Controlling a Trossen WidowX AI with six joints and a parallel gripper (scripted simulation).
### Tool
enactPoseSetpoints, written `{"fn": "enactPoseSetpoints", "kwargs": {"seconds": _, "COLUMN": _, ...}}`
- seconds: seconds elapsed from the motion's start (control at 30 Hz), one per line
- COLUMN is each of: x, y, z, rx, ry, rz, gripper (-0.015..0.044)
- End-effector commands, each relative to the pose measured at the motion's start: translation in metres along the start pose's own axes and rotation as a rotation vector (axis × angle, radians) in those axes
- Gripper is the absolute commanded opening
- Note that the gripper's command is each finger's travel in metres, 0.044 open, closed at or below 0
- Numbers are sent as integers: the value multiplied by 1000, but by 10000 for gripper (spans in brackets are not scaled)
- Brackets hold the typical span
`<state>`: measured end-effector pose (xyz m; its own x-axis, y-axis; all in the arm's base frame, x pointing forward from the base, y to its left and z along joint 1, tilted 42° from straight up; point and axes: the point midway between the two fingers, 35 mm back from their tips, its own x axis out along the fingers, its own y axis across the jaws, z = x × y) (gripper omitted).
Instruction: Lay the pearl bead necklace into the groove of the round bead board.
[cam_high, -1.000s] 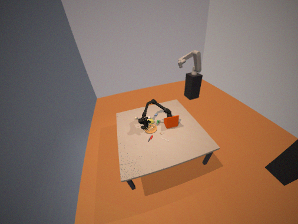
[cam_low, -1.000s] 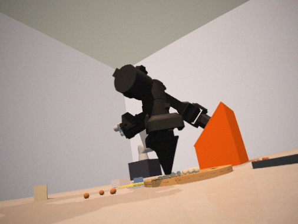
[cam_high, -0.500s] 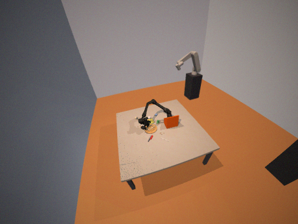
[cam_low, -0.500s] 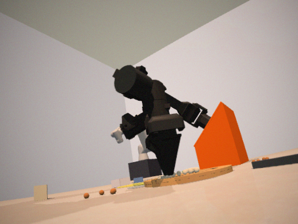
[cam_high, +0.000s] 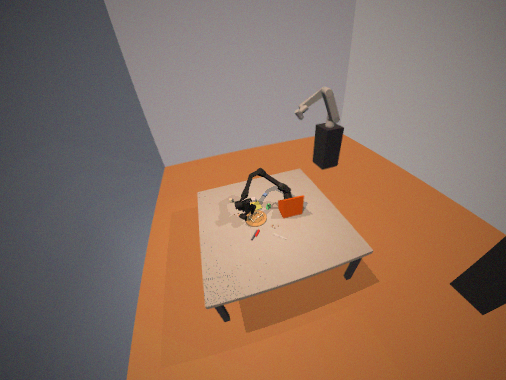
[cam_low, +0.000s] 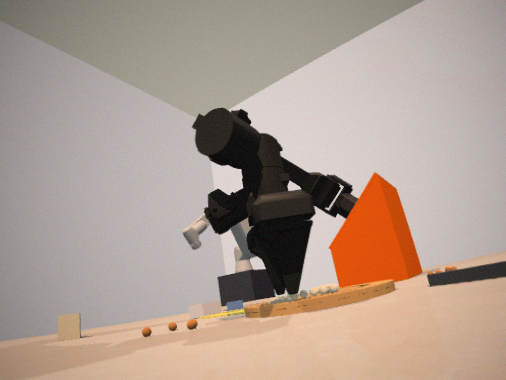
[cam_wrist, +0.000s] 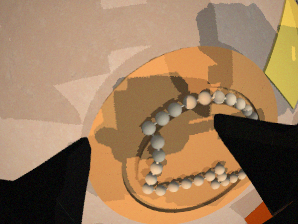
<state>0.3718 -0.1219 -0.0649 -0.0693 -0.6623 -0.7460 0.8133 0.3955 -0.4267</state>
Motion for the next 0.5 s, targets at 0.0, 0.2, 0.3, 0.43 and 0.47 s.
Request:
{"fn": "enactPoseSetpoints", "kwargs": {"seconds": 0.0, "x": -2, "y": 0, "z": 1, "rx": 5, "ry": -2, "rz": 2, "gripper": 440}}
{"fn": "enactPoseSetpoints", "kwargs": {"seconds": 0.2, "x": -2, "y": 0, "z": 1, "rx": 5, "ry": -2, "rz": 2, "gripper": 440}}
{"fn": "enactPoseSetpoints", "kwargs": {"seconds": 0.3, "x": -3, "y": 0, "z": 0, "rx": -2, "ry": -2, "rz": 2, "gripper": 414}}
{"fn": "enactPoseSetpoints", "kwargs": {"seconds": 0.43, "x": -24, "y": -1, "z": -7, "rx": -139, "ry": -1, "rz": 3, "gripper": 309}}
{"fn": "enactPoseSetpoints", "kwargs": {"seconds": 0.47, "x": -30, "y": -1, "z": -9, "rx": -171, "ry": -1, "rz": 3, "gripper": 282}}
